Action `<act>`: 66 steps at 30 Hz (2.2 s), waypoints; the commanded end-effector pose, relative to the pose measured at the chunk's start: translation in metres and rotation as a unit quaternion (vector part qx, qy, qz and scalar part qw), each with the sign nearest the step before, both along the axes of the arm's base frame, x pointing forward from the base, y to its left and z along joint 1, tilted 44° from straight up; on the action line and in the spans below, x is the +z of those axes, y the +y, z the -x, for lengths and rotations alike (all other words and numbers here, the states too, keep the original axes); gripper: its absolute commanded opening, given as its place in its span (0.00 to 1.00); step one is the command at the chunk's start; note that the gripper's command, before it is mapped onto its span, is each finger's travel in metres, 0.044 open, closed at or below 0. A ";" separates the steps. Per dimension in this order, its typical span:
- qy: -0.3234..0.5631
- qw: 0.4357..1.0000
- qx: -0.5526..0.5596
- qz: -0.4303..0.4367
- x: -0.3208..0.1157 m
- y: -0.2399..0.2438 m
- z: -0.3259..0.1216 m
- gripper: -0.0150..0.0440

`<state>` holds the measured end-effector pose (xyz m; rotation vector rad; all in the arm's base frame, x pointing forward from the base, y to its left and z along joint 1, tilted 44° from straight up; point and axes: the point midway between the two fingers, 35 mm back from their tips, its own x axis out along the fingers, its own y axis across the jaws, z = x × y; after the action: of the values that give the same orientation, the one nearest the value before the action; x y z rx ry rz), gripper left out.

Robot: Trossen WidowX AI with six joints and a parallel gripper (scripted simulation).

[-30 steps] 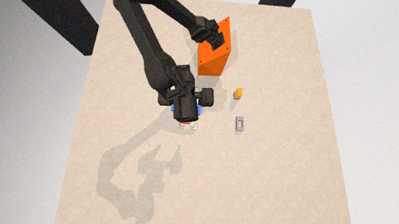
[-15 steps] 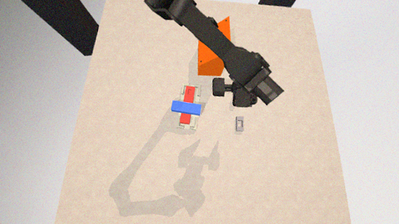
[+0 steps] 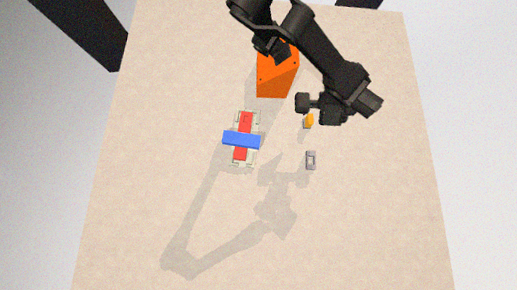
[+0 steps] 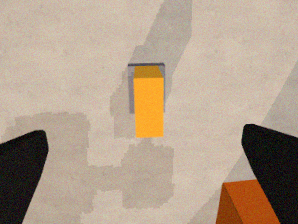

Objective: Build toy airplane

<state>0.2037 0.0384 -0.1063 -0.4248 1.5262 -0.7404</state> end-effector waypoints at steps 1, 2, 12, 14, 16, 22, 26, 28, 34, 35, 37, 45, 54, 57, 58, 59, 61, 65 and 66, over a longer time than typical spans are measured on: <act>0.006 1.000 0.002 0.007 -0.012 -0.014 0.008 1.00; 0.006 1.000 0.002 0.007 -0.012 -0.014 0.008 1.00; 0.006 1.000 0.002 0.007 -0.025 -0.026 0.009 1.00; 0.006 1.000 0.002 0.007 -0.027 -0.028 0.009 1.00; 0.006 1.000 0.002 0.007 -0.030 -0.030 0.010 1.00; 0.007 1.000 0.002 0.006 -0.037 -0.037 0.010 1.00; 0.007 1.000 0.001 0.006 -0.042 -0.042 0.011 1.00; 0.007 1.000 0.001 0.006 -0.044 -0.044 0.012 1.00; 0.007 1.000 0.001 0.006 -0.051 -0.050 0.013 1.00; 0.007 1.000 0.001 0.006 -0.052 -0.051 0.013 1.00; 0.007 1.000 0.001 0.006 -0.054 -0.054 0.014 1.00; 0.007 1.000 0.002 0.008 -0.061 -0.062 0.016 1.00; 0.007 1.000 0.002 0.008 -0.062 -0.062 0.016 0.64; 0.007 1.000 0.002 0.008 -0.062 -0.062 0.016 0.51; 0.007 1.000 0.002 0.008 -0.062 -0.062 0.016 0.47; 0.007 1.000 0.002 0.008 -0.062 -0.062 0.016 0.42; 0.007 1.000 0.002 0.008 -0.062 -0.062 0.016 0.33; 0.007 1.000 0.002 0.008 -0.062 -0.062 0.016 0.29; 0.007 1.000 0.002 0.008 -0.062 -0.062 0.016 0.28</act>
<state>0.1876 -0.0228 -0.1681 -0.4395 1.5341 -0.7502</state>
